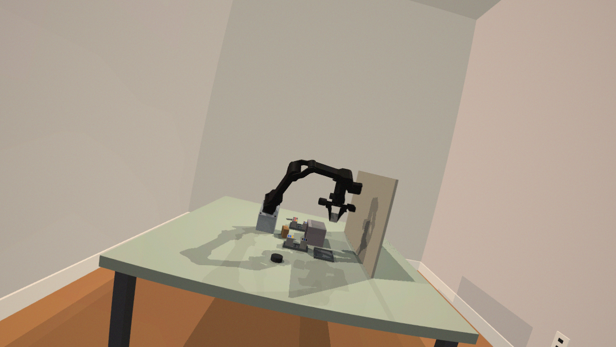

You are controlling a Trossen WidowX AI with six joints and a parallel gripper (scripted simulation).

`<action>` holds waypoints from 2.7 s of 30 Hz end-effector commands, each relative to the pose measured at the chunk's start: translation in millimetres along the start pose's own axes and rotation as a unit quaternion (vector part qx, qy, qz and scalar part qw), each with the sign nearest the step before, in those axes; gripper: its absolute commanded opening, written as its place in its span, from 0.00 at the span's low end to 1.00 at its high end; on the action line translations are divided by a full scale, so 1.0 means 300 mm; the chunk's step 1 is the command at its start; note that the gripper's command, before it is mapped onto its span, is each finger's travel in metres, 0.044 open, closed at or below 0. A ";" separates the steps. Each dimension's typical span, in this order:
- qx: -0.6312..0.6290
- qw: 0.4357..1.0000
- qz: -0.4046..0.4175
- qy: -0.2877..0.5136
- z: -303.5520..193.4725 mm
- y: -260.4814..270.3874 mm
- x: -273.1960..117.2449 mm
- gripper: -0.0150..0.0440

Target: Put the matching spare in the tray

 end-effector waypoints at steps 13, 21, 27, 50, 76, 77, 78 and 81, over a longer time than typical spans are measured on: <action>-0.001 1.000 0.006 0.012 -0.110 0.057 0.025 0.25; -0.001 1.000 0.006 0.011 -0.110 0.052 0.050 0.25; 0.000 1.000 0.006 0.011 -0.110 0.048 0.069 0.25; 0.000 1.000 0.005 0.009 -0.110 0.037 0.142 0.25; 0.000 1.000 0.005 0.008 -0.112 0.032 0.225 0.25; 0.000 1.000 0.005 0.008 -0.112 0.032 0.228 0.25; 0.000 1.000 0.005 0.008 -0.113 0.032 0.232 0.25; 0.000 1.000 0.005 0.008 -0.113 0.032 0.241 0.25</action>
Point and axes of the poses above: the point midway between the two fingers, 35 mm back from their tips, its own x axis out along the fingers, its own y axis across the jaws, z = x × y, the point moved 1 cm from there along -x, back along the fingers, and after that the axes turned 11 degrees about -x, right-handed, at the moved point
